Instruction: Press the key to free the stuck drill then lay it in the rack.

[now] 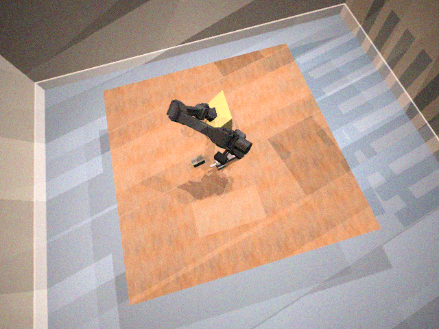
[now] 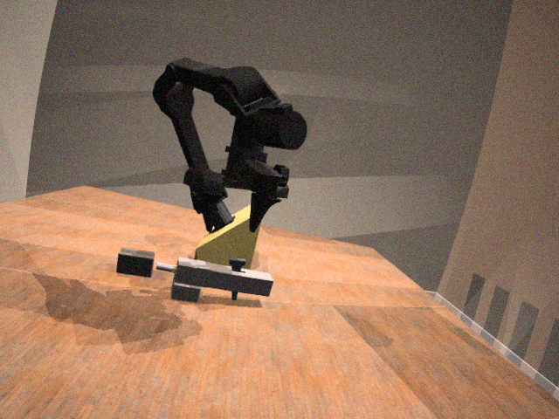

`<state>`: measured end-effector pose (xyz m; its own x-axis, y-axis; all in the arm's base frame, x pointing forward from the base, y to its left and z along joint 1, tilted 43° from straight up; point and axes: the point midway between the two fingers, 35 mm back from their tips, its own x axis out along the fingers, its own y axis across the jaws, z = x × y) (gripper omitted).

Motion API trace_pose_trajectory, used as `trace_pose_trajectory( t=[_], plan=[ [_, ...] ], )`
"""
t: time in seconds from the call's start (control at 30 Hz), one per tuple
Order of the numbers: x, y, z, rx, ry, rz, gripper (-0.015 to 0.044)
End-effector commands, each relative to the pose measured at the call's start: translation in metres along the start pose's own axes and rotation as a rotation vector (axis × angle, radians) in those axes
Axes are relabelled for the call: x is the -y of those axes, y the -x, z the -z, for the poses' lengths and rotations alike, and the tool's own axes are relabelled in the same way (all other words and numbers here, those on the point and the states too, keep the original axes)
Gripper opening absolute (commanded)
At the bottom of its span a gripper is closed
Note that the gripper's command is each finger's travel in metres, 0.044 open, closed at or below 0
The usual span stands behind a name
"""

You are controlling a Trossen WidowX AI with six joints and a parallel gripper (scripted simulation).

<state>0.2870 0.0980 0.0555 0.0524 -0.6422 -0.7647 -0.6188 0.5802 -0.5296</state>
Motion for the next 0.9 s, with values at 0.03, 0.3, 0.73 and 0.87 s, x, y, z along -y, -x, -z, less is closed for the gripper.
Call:
trace_pose_trajectory(
  t=[0.03,0.3,0.73,0.87],
  plan=[
    [0.058,-0.035,0.026,-0.007,0.567,0.004,0.044],
    [0.086,-0.053,0.046,-0.024,0.866,0.006,0.044],
    [0.108,-0.068,0.068,-0.049,1.139,0.002,0.044],
    [0.108,-0.068,0.068,-0.049,1.139,0.002,0.044]
  ],
)
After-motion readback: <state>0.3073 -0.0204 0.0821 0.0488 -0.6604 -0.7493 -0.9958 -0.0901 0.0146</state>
